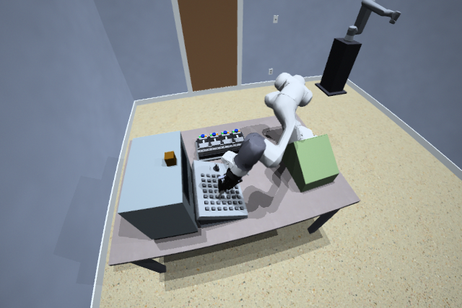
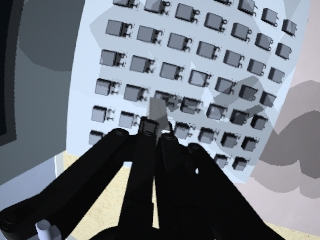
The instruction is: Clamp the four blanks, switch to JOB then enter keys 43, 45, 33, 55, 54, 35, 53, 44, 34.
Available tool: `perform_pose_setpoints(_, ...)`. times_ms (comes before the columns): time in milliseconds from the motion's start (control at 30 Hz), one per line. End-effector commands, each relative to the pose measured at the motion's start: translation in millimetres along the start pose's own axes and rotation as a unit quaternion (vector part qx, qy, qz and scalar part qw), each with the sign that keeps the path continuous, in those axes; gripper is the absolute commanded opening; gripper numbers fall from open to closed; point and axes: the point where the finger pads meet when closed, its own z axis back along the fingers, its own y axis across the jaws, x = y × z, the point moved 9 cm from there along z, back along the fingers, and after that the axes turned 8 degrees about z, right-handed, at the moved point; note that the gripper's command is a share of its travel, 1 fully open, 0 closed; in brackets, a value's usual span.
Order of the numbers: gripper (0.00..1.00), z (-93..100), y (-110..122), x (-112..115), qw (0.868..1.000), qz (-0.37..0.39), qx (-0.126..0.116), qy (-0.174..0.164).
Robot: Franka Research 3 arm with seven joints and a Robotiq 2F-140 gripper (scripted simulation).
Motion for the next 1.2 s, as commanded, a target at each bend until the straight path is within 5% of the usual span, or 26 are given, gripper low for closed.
perform_pose_setpoints(0,0.0,3.0,21,-14,1.0,-0.001,-0.009,-0.011)
perform_pose_setpoints(167,0.0,2.1,49,-35,1.0,-0.001,-0.009,-0.011)
perform_pose_setpoints(1167,0.0,-19.9,48,-34,1.0,-0.001,-0.009,-0.011)
